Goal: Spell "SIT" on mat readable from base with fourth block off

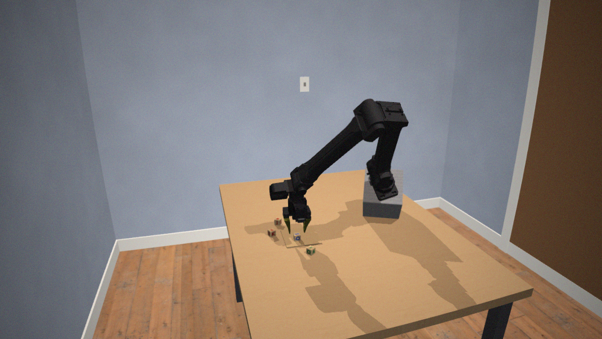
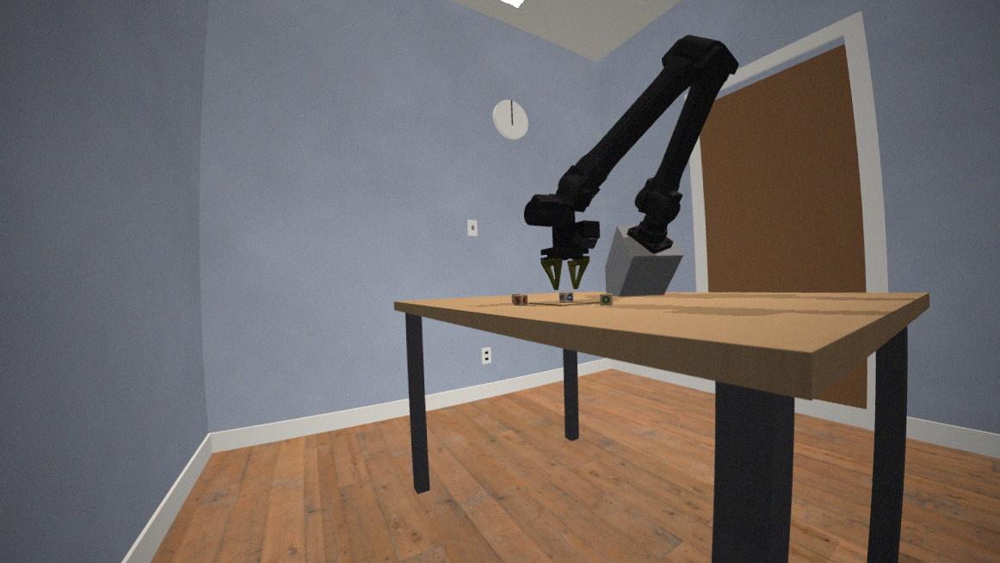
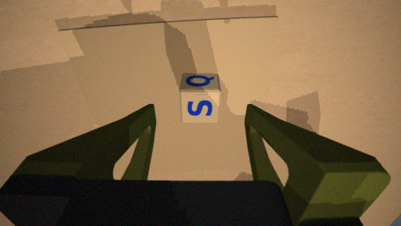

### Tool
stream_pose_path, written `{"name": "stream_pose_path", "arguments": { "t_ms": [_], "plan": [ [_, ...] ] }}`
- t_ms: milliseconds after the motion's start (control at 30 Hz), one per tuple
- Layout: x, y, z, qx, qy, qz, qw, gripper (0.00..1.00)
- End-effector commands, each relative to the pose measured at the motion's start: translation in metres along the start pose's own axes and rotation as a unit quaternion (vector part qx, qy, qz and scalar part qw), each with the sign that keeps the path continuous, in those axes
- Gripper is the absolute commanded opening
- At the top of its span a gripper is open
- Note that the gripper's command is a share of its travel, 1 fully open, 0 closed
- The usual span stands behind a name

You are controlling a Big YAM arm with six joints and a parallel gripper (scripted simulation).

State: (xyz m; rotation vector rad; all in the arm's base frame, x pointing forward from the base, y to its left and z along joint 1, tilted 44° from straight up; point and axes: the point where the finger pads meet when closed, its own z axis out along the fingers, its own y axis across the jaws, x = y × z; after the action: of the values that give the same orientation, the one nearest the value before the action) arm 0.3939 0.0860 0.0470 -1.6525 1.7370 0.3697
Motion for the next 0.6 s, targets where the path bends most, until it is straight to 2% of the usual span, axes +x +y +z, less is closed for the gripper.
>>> {"name": "stream_pose_path", "arguments": {
  "t_ms": [0, 400, 433, 500, 567],
  "plan": [
    [-0.001, -0.002, 0.006, 0.000, -0.001, 0.000, 1.000, 0.58],
    [-0.001, -0.001, 0.024, -0.001, -0.001, 0.001, 1.000, 0.58],
    [0.004, -0.007, 0.019, 0.011, 0.001, 0.007, 1.000, 0.58],
    [-0.002, -0.003, 0.029, 0.001, -0.001, 0.000, 1.000, 0.58],
    [-0.002, -0.002, 0.032, 0.000, -0.002, 0.000, 1.000, 0.58]
  ]
}}
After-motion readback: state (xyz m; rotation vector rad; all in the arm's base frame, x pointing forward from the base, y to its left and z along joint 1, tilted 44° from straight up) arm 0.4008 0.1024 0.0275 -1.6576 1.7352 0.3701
